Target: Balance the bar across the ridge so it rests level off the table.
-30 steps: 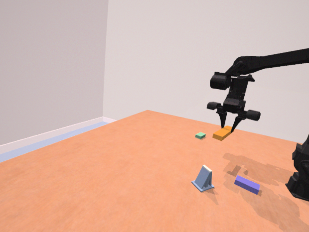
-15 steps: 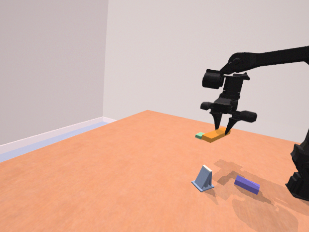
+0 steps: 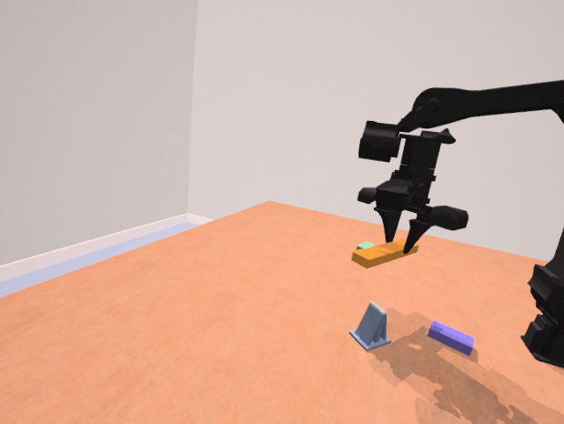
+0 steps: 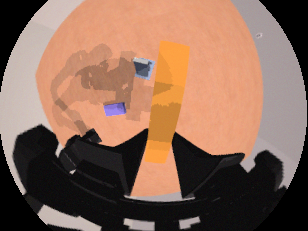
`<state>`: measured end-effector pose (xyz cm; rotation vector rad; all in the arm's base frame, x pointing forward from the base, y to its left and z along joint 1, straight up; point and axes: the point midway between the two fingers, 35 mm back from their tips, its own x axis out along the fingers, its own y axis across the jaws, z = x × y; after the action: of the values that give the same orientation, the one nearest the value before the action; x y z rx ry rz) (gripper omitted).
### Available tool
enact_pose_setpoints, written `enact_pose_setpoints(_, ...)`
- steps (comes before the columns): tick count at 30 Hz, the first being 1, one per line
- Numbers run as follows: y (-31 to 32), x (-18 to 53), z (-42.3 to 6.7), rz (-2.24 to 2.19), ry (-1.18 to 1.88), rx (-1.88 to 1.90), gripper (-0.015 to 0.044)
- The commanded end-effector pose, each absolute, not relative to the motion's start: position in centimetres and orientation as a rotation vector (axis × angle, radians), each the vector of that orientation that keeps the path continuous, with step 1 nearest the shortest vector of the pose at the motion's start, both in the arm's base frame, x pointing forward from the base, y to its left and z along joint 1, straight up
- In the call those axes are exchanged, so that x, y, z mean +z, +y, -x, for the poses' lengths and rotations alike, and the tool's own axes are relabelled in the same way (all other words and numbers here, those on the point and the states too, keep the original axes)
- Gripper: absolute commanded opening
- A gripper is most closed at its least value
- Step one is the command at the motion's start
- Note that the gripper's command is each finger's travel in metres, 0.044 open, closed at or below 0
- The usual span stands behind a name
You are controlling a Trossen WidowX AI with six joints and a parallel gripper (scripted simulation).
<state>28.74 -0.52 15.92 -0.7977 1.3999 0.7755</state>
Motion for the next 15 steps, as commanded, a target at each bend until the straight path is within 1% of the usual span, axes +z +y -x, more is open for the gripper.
enact_pose_setpoints(1, 1.3, 15.9, -29.2, 0.769, 1.411, 0.753, 0.0000)
enact_pose_setpoints(15, 6.6, 15.9, -29.0, 0.695, 1.434, 0.686, 0.0000)
